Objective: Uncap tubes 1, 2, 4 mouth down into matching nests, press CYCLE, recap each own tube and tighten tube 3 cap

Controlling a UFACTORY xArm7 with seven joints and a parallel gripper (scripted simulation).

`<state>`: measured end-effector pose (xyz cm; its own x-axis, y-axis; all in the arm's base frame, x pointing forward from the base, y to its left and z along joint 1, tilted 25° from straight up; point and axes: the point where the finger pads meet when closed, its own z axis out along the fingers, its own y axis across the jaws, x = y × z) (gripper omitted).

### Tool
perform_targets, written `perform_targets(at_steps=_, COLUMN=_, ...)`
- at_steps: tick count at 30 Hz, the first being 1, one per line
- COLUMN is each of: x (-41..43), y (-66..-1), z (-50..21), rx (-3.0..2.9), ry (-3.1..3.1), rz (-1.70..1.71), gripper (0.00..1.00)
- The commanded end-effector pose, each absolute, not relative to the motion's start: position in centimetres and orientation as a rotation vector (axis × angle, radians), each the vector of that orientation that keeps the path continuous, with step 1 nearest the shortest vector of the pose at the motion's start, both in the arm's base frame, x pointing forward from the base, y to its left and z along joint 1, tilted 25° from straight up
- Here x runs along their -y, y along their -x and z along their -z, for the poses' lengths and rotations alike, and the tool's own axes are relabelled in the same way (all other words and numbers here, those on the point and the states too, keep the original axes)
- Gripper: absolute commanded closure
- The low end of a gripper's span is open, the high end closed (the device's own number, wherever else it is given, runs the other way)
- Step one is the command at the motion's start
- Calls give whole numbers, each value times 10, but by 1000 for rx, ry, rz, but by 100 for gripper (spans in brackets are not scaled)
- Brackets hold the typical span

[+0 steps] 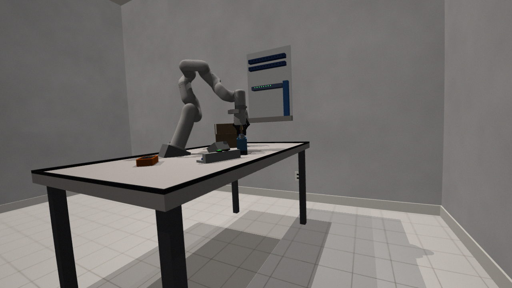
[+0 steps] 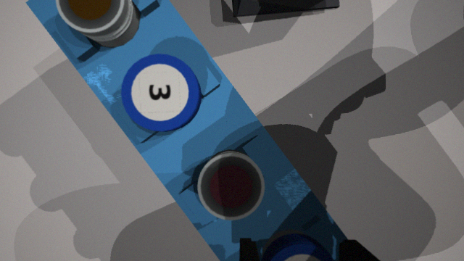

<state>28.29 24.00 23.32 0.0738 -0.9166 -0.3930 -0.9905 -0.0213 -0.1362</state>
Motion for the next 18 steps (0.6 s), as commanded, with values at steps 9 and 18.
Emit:
perform_targets(at_steps=9, x=-240, y=-284, z=-235, rx=-1113, ry=2469, rz=-84, gripper=54)
perform_targets(at_steps=18, x=-240, y=-284, z=-235, rx=-671, ry=2620, rz=17, gripper=54)
